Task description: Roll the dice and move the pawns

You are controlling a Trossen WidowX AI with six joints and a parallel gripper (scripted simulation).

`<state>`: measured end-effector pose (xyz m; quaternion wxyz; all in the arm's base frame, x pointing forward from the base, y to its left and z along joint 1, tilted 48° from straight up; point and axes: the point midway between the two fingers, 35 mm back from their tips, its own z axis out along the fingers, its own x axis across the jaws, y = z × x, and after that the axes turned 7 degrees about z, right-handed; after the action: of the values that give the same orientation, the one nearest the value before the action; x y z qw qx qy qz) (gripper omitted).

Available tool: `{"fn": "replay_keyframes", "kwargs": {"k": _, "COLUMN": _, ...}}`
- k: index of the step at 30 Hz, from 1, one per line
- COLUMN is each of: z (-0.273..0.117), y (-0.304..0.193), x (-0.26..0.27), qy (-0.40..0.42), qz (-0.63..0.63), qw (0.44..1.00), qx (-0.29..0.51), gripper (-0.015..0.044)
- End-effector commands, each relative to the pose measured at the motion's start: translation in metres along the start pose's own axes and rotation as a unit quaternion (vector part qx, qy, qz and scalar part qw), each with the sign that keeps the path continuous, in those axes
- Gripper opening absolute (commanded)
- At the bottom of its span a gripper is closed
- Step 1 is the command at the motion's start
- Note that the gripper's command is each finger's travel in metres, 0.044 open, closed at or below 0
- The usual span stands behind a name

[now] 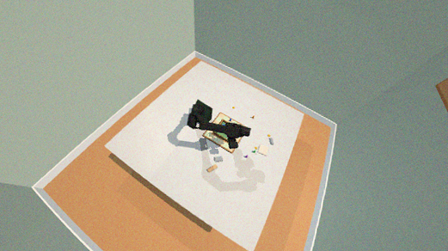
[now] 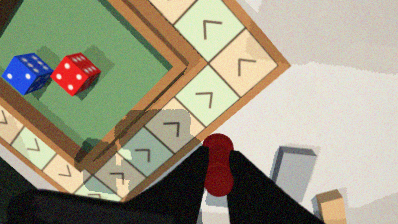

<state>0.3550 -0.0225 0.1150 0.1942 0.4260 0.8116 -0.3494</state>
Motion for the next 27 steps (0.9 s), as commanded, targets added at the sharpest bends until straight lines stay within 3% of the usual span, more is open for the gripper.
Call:
{"fn": "replay_keyframes", "kwargs": {"k": 1, "z": -0.018, "y": -0.001, "x": 0.003, "qy": 0.001, "qz": 0.0, "qw": 1.0, "qx": 0.002, "gripper": 0.0}}
{"fn": "replay_keyframes", "kwargs": {"k": 27, "z": 0.056, "y": 0.099, "x": 0.094, "qy": 0.001, "qz": 0.002, "qw": 1.0, "qx": 0.0, "gripper": 0.0}}
